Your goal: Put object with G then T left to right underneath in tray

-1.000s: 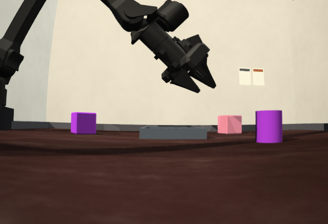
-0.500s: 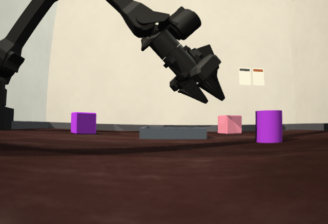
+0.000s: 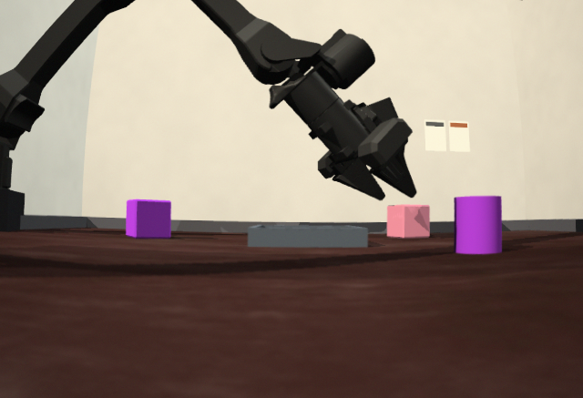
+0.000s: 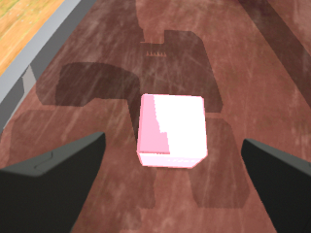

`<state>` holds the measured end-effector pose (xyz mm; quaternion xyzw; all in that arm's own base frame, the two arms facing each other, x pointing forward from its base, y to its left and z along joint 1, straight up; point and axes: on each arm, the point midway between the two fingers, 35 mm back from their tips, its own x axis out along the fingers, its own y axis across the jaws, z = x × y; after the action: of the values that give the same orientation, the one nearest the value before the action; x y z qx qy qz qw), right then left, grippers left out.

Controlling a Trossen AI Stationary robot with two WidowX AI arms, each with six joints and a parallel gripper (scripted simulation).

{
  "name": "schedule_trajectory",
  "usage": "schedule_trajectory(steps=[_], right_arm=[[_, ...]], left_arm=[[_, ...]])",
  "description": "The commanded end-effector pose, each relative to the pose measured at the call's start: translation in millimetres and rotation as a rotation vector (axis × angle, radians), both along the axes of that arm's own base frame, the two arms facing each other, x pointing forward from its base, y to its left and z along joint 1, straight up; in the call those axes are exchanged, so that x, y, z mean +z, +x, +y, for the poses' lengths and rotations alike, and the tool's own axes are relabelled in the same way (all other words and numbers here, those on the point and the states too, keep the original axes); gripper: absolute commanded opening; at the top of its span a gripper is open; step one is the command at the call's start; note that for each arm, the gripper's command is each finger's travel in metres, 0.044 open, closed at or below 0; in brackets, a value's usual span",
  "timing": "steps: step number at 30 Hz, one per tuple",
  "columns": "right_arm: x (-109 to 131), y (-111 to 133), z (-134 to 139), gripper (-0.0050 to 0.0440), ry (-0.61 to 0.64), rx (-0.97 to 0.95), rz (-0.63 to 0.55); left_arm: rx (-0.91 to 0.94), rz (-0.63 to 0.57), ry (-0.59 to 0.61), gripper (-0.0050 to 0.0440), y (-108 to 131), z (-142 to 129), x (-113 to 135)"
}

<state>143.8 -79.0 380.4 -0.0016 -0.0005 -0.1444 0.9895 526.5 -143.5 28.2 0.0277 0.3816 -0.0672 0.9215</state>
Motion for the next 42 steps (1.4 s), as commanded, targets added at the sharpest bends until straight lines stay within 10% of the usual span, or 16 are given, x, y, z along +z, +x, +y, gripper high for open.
schedule_trajectory(steps=[1,26,31,42], right_arm=[[0,0,0,-0.0050,-0.001,-0.001,-0.001],[0,0,0,-0.0050,-0.001,-0.001,-0.001],[0,0,0,-0.0050,-0.001,-0.001,-0.001],[0,0,0,-0.0050,-0.001,-0.001,-0.001]], left_arm=[[-0.001,-0.024,-0.007,0.0400,25,-3,-7],[0.001,-0.023,-0.006,0.0400,47,-7,-30],[0.001,-0.041,-0.012,0.0280,48,-7,-20],[0.001,-0.030,-0.008,0.0233,45,-7,-24]])
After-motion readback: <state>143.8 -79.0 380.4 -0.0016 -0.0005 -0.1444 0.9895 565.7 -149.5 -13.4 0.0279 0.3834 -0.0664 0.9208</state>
